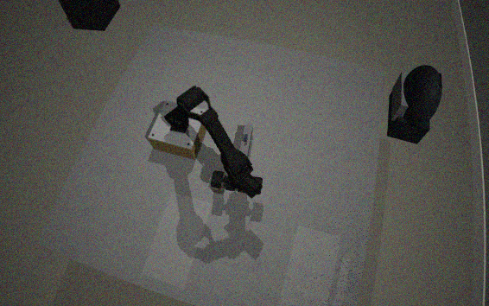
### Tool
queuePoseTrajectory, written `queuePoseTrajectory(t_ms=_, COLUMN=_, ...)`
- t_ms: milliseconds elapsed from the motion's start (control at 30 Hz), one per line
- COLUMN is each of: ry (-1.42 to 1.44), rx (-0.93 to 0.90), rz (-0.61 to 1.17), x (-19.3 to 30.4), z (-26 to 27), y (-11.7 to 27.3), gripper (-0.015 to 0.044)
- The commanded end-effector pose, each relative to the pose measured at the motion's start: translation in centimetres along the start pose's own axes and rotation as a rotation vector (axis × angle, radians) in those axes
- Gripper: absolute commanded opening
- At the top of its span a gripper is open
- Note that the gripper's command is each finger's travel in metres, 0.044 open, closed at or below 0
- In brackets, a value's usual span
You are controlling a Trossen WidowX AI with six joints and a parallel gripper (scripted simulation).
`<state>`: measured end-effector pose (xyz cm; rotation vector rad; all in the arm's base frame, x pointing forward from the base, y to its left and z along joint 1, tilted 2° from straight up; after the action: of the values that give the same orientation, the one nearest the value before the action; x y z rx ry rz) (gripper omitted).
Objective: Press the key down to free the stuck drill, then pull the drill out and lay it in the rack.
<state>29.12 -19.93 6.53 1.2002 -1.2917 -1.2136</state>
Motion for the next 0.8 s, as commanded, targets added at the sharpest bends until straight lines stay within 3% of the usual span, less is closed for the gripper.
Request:
queuePoseTrajectory(t_ms=0, ry=0.004, rx=0.009, rz=0.006, x=0.8, z=-0.3, y=0.3, gripper=0.0000)
queuePoseTrajectory(t_ms=767, ry=0.004, rx=0.009, rz=0.007, x=2.1, z=-0.2, y=0.8, gripper=0.0000)
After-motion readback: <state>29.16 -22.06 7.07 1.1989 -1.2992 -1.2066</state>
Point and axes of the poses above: the point midway between the two fingers, 35 mm back from their tips, its own y axis back along the fingers, its own z axis across the jaws, x = y × z, the point moved 9 cm from there along y, back along the fingers, and after that the axes turned 6 degrees about -y, right-handed, at the moved point
